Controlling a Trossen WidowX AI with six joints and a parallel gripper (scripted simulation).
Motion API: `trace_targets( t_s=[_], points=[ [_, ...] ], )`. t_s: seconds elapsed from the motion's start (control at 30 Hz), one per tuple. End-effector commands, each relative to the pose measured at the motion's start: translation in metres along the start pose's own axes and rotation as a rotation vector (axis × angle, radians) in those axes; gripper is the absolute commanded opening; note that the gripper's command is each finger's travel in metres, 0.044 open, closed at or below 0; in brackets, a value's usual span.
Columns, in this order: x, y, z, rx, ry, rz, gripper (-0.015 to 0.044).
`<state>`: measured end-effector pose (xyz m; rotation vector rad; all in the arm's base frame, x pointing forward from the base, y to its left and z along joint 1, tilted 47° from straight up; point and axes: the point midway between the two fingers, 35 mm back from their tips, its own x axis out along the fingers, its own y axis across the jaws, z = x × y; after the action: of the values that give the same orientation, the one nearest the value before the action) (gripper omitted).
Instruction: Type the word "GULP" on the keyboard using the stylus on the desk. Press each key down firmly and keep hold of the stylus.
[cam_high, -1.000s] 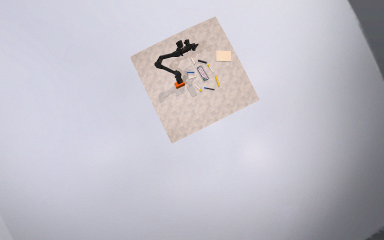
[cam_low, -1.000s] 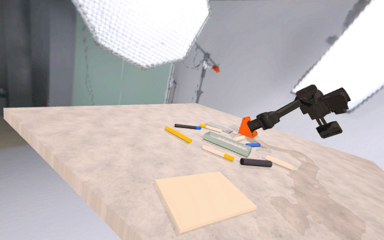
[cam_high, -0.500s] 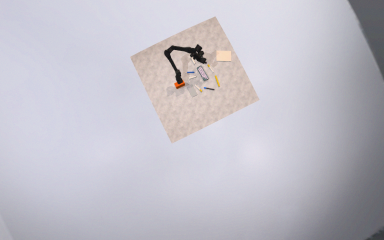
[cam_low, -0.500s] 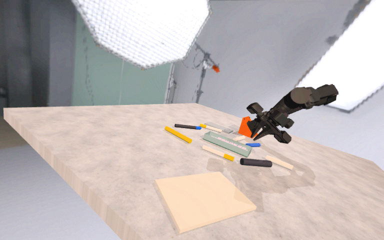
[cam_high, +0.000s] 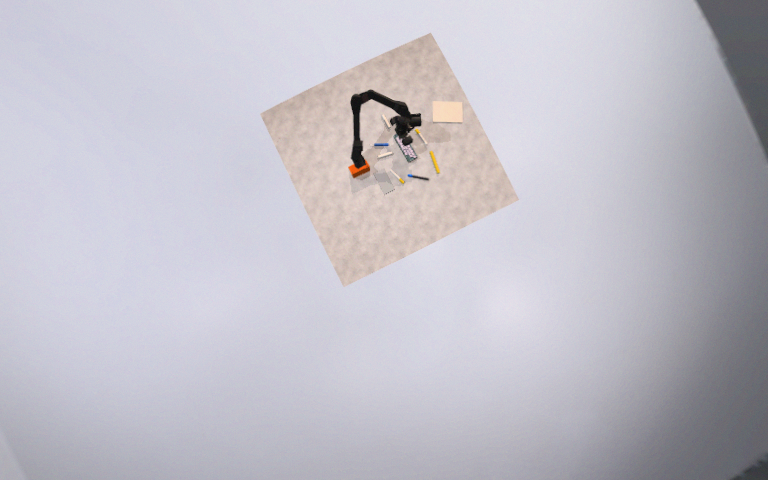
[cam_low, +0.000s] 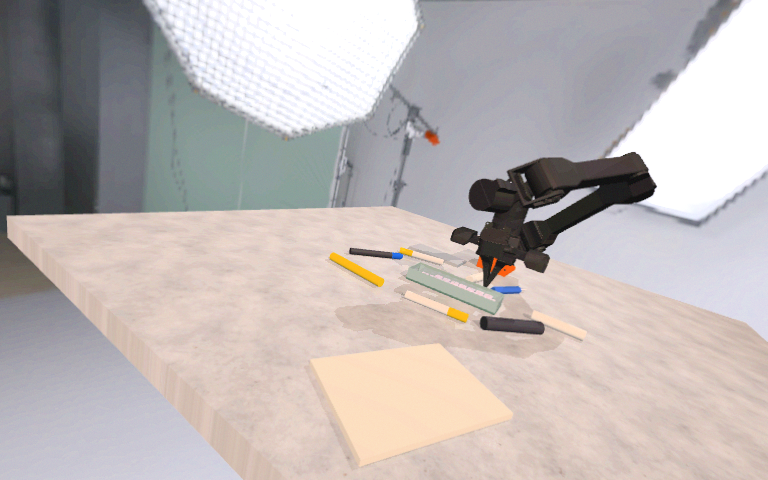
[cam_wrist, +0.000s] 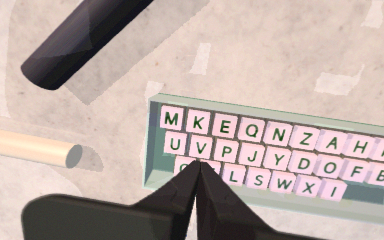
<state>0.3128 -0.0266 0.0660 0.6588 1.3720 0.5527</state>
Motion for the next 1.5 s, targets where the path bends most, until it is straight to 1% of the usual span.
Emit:
trace_targets(
  t_s=[0.0, 0.2, 0.37, 0.8, 1.0, 1.47],
  points=[
    [-0.003, 0.002, 0.003, -0.002, -0.004, 0.015, 0.0000],
    [-0.003, -0.001, 0.003, -0.002, -0.004, 0.015, 0.0000],
    [-0.002, -0.061, 0.003, -0.002, -0.005, 0.012, 0.0000],
    [-0.002, -0.065, 0.003, -0.003, -0.005, 0.012, 0.0000],
    [-0.002, -0.126, 0.003, -0.004, -0.005, 0.009, 0.0000],
    [-0.002, -0.127, 0.002, -0.004, -0.005, 0.009, 0.0000]
  ],
)
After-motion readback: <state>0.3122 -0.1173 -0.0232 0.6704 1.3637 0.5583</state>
